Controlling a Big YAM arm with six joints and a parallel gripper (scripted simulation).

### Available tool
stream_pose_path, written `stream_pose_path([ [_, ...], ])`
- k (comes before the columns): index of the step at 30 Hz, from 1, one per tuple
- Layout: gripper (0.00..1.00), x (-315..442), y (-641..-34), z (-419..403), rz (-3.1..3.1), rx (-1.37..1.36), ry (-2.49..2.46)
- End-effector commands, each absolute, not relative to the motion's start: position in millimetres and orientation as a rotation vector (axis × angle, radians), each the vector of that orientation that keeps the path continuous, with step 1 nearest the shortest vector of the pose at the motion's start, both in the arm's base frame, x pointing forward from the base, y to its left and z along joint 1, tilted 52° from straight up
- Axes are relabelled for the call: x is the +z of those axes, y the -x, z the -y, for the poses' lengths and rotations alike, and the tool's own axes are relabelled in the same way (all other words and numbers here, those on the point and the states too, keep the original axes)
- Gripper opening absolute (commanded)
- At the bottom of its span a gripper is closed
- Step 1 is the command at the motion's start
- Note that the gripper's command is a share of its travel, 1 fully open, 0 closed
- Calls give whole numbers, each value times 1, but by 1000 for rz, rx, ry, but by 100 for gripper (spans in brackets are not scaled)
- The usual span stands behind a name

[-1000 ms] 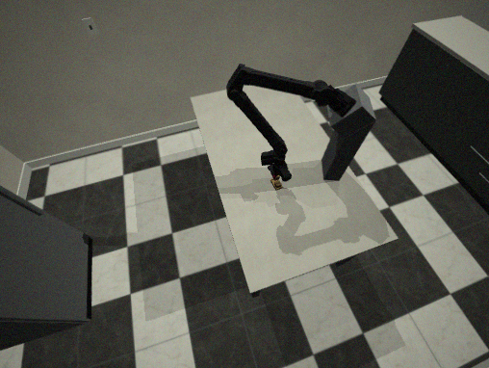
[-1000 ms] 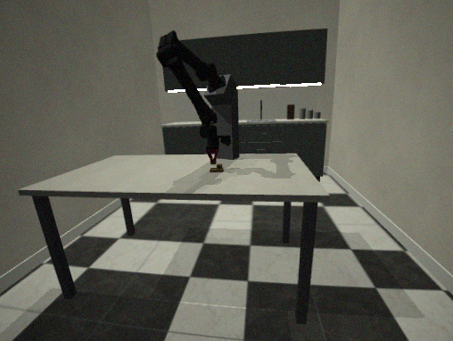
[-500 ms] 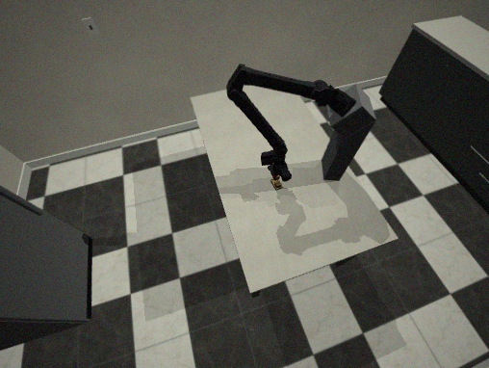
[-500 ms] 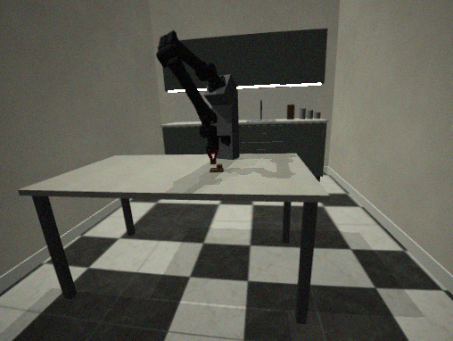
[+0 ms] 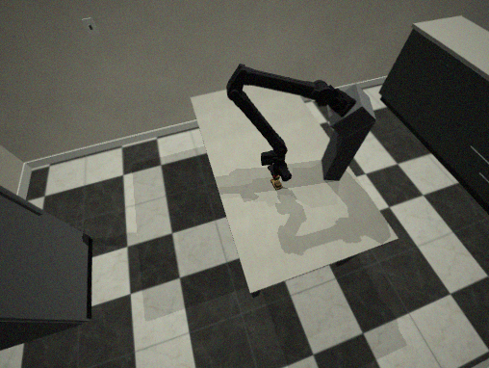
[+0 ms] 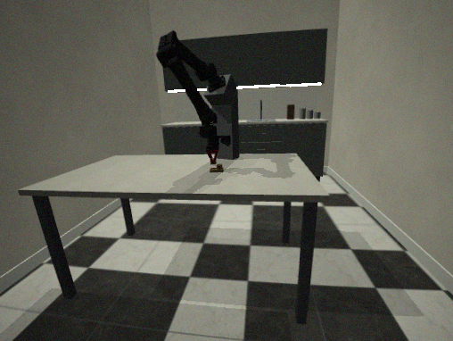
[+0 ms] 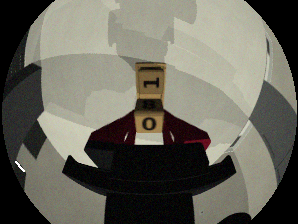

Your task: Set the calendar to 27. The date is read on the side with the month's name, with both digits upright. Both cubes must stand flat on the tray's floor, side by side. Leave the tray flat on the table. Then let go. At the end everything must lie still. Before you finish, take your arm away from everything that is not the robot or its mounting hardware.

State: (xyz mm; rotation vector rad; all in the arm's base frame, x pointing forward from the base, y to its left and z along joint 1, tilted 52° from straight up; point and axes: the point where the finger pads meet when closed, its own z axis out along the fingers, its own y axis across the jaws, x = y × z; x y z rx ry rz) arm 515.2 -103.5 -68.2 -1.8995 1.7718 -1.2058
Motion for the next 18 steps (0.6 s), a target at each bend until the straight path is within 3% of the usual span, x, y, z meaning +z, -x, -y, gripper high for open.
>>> stream_pose_path([
  [1,27,-78,-509,101,-1770,-1186,1932],
  [18,27,-78,-509,100,-1770,-1182,1937],
])
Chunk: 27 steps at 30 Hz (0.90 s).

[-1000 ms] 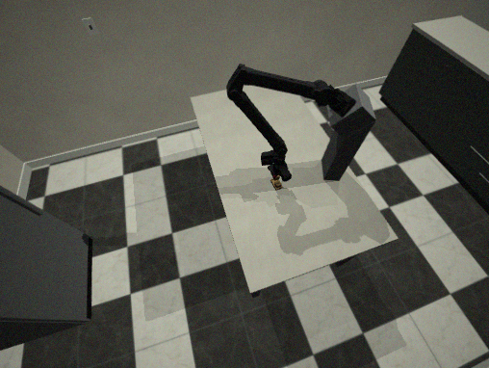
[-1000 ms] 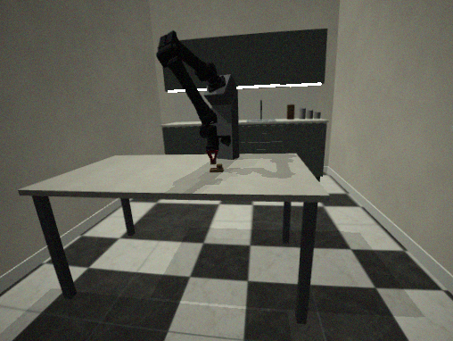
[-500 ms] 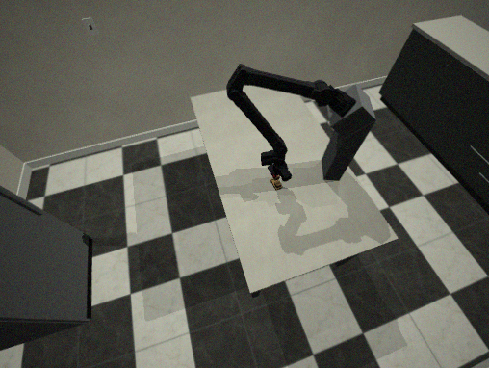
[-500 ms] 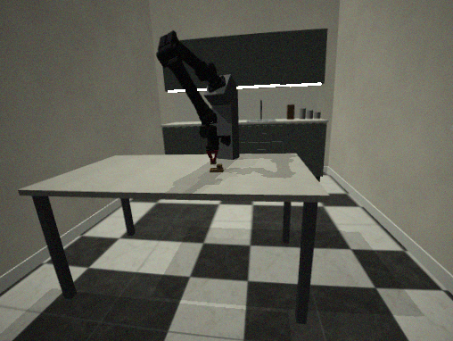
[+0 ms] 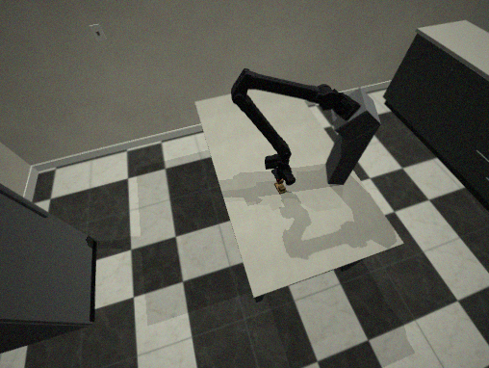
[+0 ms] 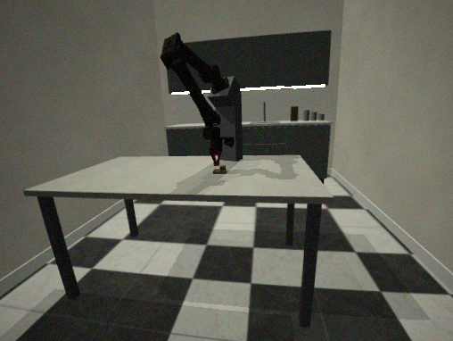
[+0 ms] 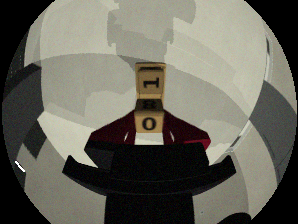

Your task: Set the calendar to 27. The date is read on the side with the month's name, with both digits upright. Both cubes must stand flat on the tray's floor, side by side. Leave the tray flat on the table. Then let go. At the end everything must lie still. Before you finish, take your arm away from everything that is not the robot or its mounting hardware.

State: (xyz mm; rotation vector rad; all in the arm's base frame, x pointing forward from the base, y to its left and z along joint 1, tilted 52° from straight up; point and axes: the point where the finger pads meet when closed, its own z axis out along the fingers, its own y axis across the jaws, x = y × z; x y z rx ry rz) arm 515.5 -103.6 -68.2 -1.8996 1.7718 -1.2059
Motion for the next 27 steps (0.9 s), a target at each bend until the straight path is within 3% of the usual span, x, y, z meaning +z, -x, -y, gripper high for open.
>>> stream_pose_path([
  [1,27,-78,-509,100,-1770,-1182,1937],
  [27,27,-68,-514,97,-1755,-1194,1927],
])
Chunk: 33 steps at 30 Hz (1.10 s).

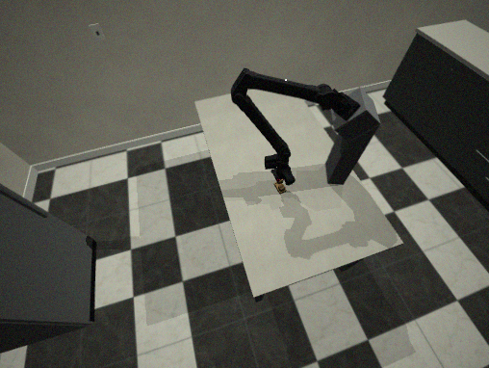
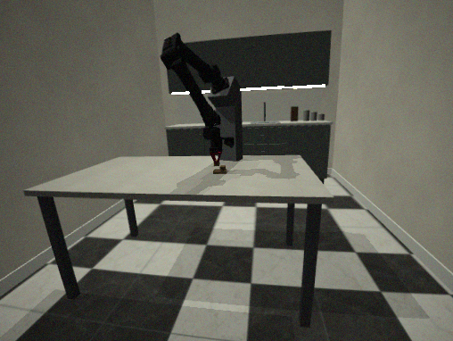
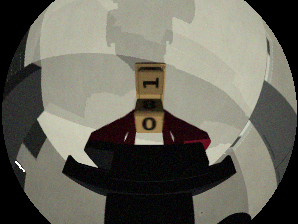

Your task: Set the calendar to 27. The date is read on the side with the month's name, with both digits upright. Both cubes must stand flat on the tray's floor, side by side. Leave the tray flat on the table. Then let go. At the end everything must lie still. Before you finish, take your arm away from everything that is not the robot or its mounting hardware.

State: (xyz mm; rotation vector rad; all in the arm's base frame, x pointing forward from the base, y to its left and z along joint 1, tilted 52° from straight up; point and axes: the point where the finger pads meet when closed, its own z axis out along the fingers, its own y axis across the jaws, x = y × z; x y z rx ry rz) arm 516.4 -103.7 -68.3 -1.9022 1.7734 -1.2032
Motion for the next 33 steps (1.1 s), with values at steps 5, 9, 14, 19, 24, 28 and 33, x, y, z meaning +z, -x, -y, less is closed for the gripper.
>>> stream_pose_path([
  [5,27,-68,-514,97,-1755,-1194,1927],
  [9,27,-68,-514,97,-1755,-1194,1927],
  [14,27,-68,-514,97,-1755,-1194,1927],
  [19,27,-68,-514,96,-1755,-1194,1927],
  [24,27,-65,-516,96,-1752,-1198,1923],
  [28,27,-61,-519,96,-1748,-1204,1915],
  [33,27,-58,-520,96,-1748,-1209,1908],
])
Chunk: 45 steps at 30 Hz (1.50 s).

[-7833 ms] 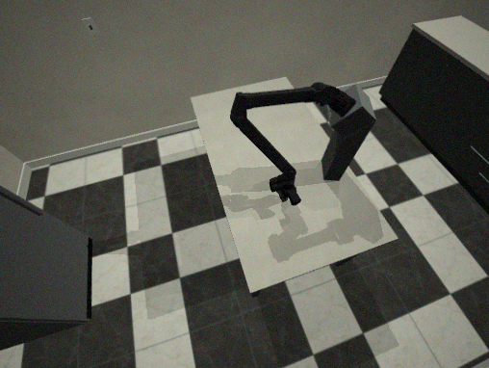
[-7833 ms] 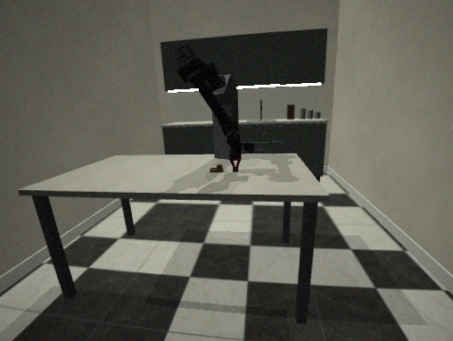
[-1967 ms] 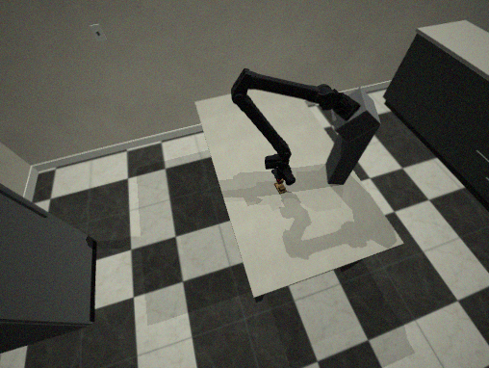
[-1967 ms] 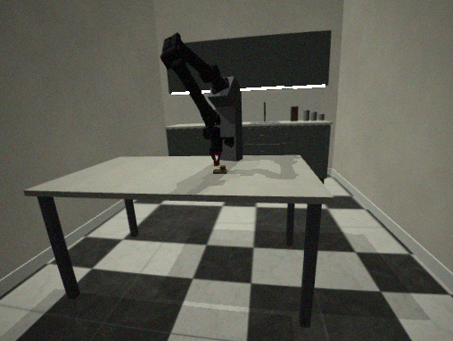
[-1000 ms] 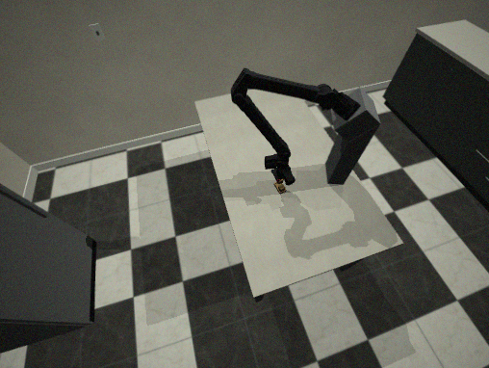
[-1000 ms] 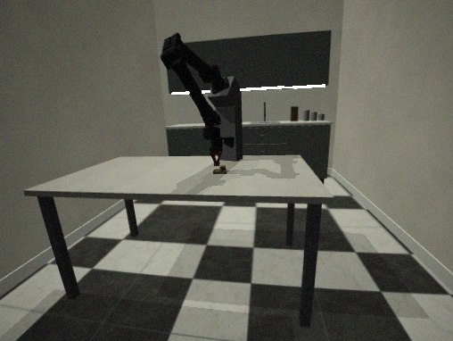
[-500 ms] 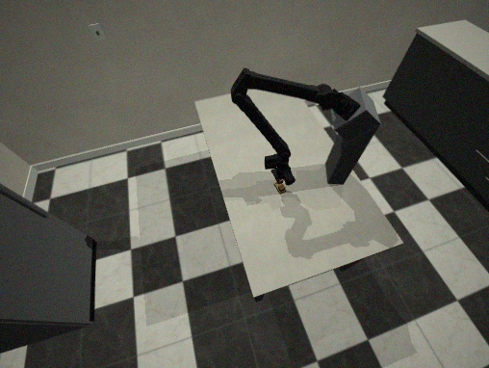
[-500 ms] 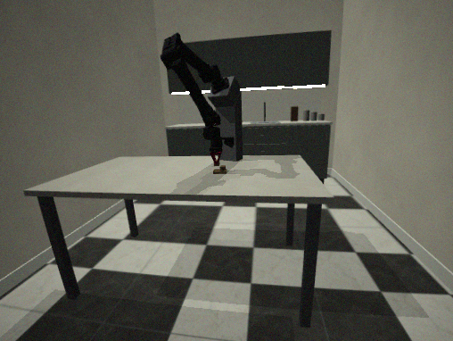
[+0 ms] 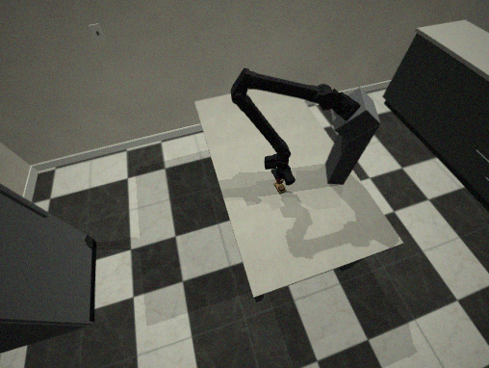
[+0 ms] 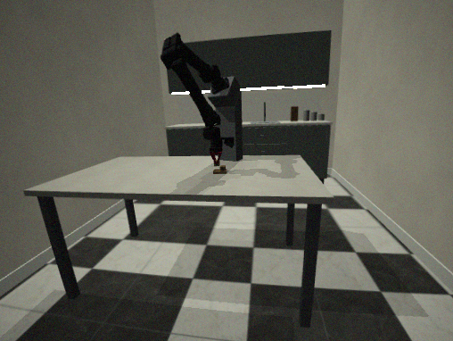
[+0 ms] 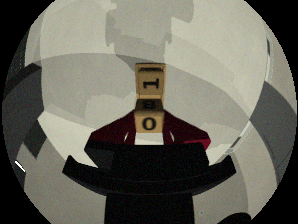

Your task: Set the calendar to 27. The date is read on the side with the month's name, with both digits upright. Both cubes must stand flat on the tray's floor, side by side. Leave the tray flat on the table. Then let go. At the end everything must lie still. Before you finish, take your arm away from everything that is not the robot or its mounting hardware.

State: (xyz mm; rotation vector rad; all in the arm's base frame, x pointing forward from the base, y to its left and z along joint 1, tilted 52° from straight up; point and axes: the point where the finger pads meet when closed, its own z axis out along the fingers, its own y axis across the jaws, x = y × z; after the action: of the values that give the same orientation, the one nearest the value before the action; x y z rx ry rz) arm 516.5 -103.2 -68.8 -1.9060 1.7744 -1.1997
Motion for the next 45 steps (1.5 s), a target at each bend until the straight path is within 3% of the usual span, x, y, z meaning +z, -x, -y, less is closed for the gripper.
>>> stream_pose_path([
  [1,27,-58,-520,96,-1748,-1209,1908],
  [45,27,-76,-523,110,-1772,-1204,1912],
])
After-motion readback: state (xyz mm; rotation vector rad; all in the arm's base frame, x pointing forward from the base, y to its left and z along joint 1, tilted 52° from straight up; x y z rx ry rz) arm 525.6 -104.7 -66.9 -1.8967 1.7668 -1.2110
